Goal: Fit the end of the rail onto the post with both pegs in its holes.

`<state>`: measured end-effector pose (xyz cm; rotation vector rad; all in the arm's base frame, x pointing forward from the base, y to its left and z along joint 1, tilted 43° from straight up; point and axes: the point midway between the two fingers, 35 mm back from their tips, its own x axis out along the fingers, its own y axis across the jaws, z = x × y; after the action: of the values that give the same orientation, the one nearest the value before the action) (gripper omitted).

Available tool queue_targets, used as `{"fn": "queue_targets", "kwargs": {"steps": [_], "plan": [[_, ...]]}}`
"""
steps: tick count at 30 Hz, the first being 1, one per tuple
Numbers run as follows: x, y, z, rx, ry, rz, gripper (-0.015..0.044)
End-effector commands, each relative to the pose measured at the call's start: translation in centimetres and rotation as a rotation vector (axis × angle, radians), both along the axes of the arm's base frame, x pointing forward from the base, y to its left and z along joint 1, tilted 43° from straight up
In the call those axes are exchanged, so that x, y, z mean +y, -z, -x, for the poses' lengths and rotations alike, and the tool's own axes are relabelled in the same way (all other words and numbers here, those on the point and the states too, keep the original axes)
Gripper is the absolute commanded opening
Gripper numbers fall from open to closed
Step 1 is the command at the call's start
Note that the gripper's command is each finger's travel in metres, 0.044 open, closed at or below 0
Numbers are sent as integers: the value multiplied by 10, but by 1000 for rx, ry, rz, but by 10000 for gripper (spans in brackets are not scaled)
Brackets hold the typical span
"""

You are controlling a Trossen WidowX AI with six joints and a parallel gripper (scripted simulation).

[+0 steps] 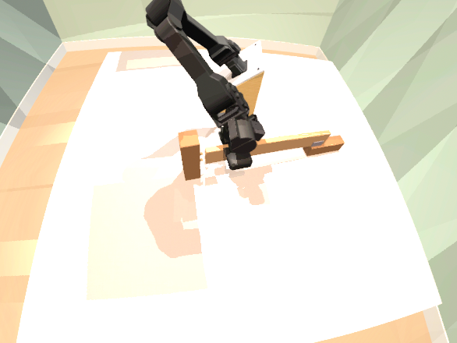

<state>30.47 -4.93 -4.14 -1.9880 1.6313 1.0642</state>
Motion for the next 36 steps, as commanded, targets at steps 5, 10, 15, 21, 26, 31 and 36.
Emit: {"fn": "queue_targets", "kwargs": {"steps": [5,10,15,21,26,31,36], "plan": [[-2,-3,-1,1,-3,-1,0],[-3,-3,-2,1,-3,-1,0],[-4,-4,-2,1,-3,-1,0],[-6,-5,-3,1,-3,-1,0],[-7,-6,-4,1,-3,-1,0],[-8,-7,-4,1,-3,-1,0],[-8,-8,-5,1,-3,-1,0]]}}
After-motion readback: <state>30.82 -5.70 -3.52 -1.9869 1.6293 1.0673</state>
